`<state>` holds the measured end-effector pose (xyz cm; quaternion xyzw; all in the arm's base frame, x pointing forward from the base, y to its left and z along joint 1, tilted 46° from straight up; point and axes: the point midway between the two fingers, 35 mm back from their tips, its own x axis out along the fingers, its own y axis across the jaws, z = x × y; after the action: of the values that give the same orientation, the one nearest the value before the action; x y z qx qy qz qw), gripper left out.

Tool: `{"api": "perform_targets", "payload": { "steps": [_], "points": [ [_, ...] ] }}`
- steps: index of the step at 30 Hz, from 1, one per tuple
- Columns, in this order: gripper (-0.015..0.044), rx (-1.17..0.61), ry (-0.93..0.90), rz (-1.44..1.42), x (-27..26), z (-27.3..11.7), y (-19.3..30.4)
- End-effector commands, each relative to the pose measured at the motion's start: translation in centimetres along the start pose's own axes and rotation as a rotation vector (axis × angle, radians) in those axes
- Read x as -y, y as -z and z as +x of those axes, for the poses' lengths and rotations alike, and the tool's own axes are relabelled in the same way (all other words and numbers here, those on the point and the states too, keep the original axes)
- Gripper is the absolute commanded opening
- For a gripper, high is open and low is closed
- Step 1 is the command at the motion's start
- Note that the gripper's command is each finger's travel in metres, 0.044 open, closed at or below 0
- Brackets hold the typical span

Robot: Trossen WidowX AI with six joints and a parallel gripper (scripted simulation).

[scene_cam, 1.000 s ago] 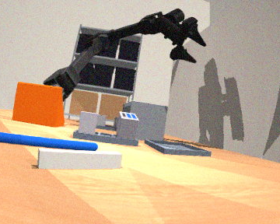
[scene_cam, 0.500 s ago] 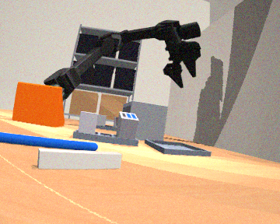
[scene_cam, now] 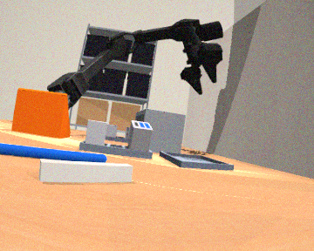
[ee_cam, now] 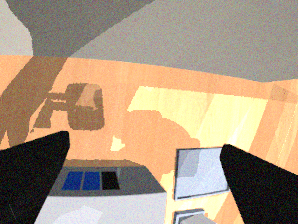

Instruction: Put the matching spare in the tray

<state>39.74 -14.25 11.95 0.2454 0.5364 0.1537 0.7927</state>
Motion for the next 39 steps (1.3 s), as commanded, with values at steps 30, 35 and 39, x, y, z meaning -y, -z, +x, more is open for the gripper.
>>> {"api": "perform_targets", "payload": {
  "steps": [30,35,39],
  "points": [
    [0.0414,-0.407,0.088,1.540,15.9,2.6,19.5],
    [0.0300,-0.407,0.087,1.540,14.9,4.9,20.6],
    [0.0300,-0.407,0.087,1.540,14.4,5.9,21.2]
  ]
}}
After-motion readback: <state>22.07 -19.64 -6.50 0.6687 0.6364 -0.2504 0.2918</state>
